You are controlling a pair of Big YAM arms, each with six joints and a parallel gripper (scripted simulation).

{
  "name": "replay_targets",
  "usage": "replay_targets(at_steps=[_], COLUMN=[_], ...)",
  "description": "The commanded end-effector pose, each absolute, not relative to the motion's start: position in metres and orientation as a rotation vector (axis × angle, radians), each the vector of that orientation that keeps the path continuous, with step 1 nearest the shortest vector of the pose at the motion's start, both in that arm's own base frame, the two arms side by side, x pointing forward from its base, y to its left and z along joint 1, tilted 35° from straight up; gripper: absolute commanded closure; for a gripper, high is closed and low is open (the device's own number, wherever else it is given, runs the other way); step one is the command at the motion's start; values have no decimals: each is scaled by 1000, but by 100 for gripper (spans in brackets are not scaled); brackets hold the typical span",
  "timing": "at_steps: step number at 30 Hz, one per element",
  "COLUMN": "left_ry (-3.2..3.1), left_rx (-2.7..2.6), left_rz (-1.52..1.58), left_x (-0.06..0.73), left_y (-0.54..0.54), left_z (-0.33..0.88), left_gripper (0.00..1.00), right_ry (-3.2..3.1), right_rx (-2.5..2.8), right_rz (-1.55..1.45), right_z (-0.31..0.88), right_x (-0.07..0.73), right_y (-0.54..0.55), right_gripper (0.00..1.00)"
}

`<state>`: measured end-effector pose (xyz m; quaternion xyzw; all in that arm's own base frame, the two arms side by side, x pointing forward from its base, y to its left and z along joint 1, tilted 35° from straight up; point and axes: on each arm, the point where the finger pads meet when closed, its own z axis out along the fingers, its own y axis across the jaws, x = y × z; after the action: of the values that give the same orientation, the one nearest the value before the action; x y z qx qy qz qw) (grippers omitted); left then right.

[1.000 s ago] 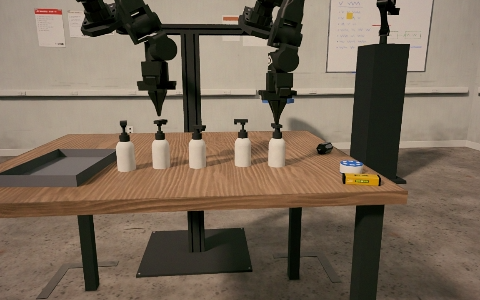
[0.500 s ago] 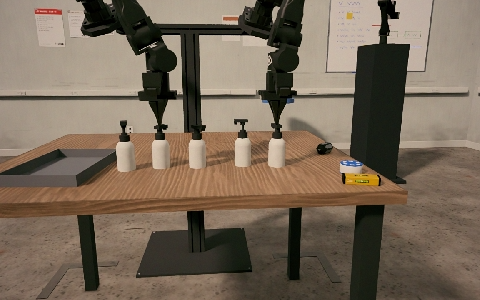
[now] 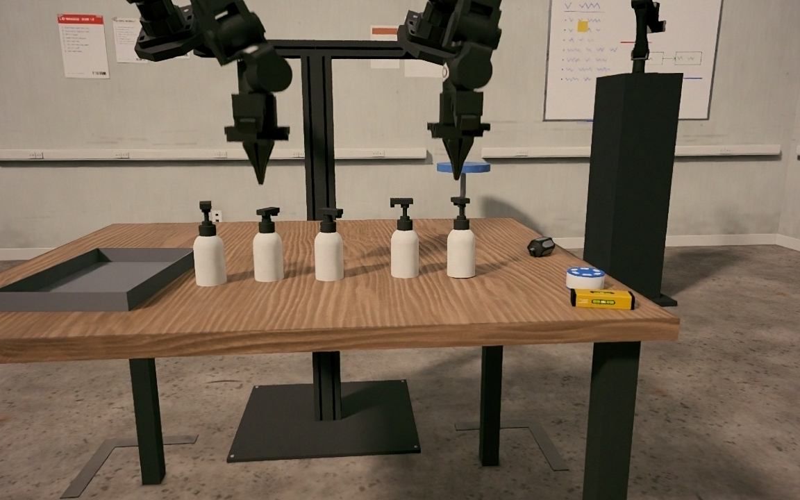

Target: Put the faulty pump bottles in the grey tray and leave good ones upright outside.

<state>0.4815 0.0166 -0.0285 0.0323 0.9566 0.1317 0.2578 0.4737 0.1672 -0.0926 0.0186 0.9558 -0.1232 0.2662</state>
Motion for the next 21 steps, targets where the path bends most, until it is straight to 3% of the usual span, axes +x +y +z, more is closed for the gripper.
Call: replay_targets(at_steps=[1,10,21], left_ry=[2587,2568,2571], left_rx=[72,65,57], left_rz=[349,353,344], left_x=[478,495,469], left_y=[11,19,5], left_z=[-14,-15,22], left_gripper=[100,100,100], right_ry=[2573,2582,2560], right_rx=[49,88,80], right_rz=[-319,-333,-299], right_z=[-77,-89,-33], right_x=[467,482,446], right_y=[180,169,195], right_gripper=[100,100,100])
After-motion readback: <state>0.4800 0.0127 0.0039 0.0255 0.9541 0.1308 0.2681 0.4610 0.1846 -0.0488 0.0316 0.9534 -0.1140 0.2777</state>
